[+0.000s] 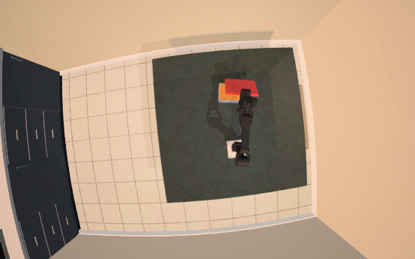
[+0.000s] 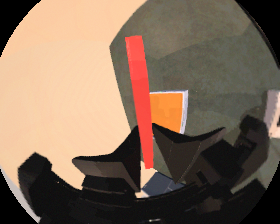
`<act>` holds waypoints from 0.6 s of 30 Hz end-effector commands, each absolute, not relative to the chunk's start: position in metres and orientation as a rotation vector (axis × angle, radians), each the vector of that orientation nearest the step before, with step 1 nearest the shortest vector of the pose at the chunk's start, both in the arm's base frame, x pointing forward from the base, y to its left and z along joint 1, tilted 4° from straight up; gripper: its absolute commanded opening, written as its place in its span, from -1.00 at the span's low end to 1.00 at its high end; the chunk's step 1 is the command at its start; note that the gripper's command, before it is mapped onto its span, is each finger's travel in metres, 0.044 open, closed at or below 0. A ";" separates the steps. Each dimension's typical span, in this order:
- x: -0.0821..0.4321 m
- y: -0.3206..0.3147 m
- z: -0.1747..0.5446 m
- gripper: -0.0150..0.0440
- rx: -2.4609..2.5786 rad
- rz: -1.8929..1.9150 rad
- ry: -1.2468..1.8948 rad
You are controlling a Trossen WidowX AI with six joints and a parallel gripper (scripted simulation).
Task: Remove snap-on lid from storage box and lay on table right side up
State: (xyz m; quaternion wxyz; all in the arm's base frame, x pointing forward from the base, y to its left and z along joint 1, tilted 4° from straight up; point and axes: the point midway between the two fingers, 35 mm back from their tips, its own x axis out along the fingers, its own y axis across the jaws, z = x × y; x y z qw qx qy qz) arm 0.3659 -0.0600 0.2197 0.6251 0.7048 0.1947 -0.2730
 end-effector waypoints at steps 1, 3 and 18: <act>0.364 -0.067 0.223 -0.49 1.613 -0.613 0.439; 0.363 -0.071 0.222 -0.49 1.613 -0.613 0.439; 0.356 -0.100 0.220 -0.49 1.610 -0.614 0.439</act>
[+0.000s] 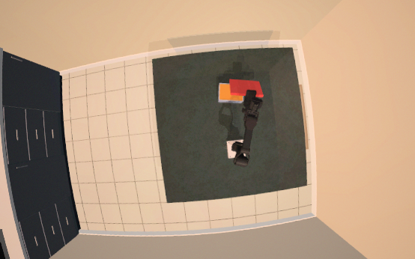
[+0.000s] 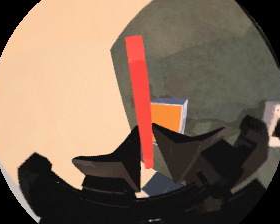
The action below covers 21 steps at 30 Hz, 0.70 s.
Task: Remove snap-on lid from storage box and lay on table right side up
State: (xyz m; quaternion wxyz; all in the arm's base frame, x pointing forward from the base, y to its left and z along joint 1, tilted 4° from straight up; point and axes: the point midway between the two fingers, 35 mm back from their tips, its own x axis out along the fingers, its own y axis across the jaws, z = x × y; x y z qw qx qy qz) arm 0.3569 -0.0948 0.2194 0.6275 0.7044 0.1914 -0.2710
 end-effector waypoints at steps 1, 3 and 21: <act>0.355 -0.102 0.220 -0.49 1.610 -0.614 0.439; 0.354 -0.106 0.220 -0.49 1.609 -0.614 0.439; 0.345 -0.141 0.217 -0.49 1.606 -0.616 0.439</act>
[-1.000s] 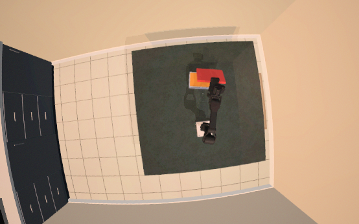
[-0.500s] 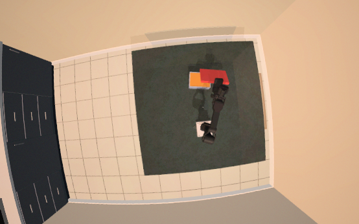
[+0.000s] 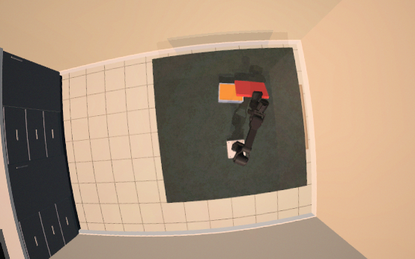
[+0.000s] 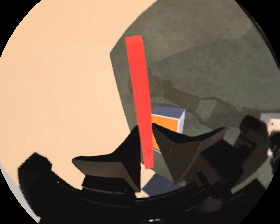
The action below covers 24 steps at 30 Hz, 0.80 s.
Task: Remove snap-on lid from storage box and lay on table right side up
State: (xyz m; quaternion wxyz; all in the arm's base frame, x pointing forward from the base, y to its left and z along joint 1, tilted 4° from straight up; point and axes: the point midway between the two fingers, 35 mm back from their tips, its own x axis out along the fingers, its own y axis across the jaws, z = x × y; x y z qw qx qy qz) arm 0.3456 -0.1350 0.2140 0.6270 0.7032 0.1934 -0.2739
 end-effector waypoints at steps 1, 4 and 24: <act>0.345 -0.143 0.217 -0.49 1.606 -0.616 0.438; 0.343 -0.148 0.217 -0.49 1.605 -0.616 0.438; 0.333 -0.187 0.215 -0.49 1.602 -0.618 0.438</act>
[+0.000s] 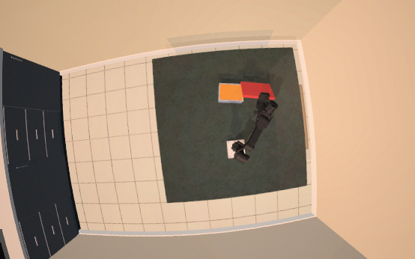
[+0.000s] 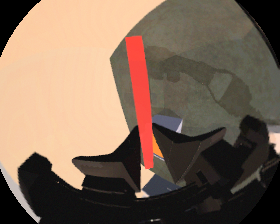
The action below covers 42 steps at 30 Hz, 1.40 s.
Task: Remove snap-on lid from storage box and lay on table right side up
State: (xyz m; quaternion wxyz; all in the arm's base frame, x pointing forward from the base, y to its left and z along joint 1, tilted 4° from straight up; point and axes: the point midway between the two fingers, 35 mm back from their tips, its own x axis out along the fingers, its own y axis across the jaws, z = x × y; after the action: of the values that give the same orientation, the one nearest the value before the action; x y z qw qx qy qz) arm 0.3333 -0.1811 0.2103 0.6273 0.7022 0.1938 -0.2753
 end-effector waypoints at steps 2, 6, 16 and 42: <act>0.332 -0.191 0.214 -0.49 1.601 -0.618 0.438; 0.330 -0.199 0.214 -0.49 1.601 -0.618 0.438; 0.325 -0.218 0.213 -0.49 1.599 -0.619 0.438; 0.312 -0.268 0.210 -0.49 1.595 -0.621 0.437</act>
State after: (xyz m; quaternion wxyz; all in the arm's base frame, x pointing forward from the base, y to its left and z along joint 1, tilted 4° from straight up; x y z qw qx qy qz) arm 0.3121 -0.2619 0.2060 0.6290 0.7002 0.1934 -0.2768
